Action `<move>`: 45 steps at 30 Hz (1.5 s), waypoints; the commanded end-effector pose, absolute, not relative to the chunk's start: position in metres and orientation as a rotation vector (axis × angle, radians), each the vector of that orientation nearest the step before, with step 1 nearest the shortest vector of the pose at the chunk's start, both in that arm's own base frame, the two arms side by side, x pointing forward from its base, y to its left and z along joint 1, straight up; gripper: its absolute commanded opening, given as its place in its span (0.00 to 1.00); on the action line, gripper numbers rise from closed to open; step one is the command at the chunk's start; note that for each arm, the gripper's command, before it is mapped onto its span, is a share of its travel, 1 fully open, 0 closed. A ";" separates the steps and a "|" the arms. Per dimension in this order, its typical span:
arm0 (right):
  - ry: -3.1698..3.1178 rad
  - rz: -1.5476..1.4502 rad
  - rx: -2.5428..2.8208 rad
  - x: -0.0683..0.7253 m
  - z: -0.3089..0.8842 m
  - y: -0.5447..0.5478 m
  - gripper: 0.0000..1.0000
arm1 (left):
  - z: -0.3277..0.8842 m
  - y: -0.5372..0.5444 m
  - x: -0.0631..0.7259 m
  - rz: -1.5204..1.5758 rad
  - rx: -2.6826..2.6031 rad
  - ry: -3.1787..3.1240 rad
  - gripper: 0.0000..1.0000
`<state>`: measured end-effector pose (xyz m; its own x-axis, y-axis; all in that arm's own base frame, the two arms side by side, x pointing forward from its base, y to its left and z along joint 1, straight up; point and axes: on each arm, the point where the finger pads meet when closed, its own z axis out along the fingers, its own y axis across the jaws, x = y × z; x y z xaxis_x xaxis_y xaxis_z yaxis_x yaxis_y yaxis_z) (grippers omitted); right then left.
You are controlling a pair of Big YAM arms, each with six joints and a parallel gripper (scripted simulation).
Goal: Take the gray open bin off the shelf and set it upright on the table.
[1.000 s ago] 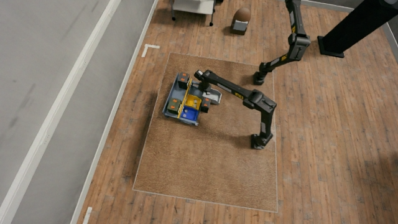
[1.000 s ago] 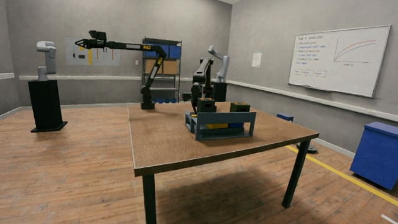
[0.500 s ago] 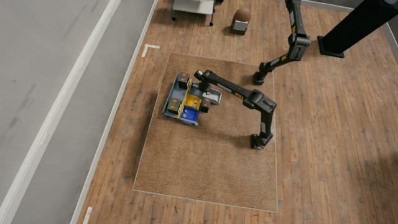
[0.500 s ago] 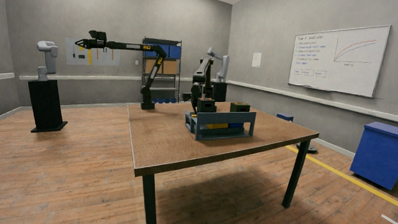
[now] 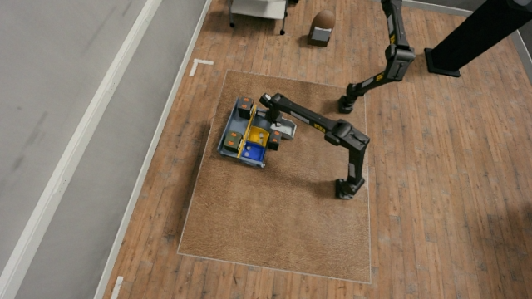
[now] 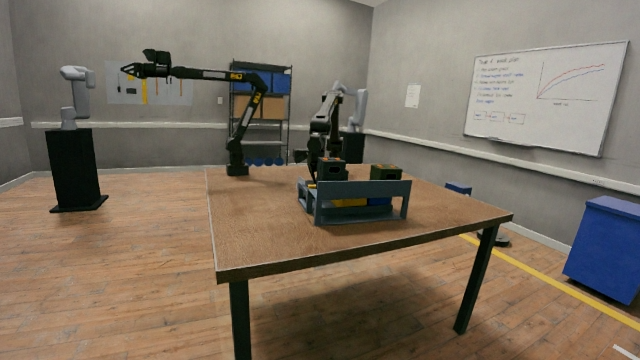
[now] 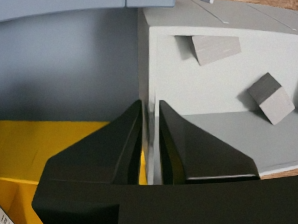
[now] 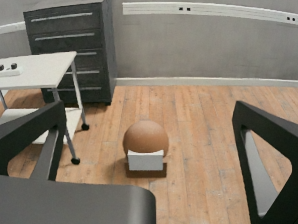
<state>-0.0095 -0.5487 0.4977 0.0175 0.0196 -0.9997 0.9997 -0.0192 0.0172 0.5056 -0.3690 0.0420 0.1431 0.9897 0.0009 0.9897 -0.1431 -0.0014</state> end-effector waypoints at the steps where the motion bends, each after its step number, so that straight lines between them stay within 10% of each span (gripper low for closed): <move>1: 1.197 -1.227 1.227 -0.014 0.501 -0.545 1.00 | 0.036 -0.381 0.509 0.003 -2.383 -2.048 0.10; 45: 1.197 -1.227 1.227 -0.014 0.501 -0.545 1.00 | 0.044 -0.384 0.514 -0.001 -2.394 -2.057 0.08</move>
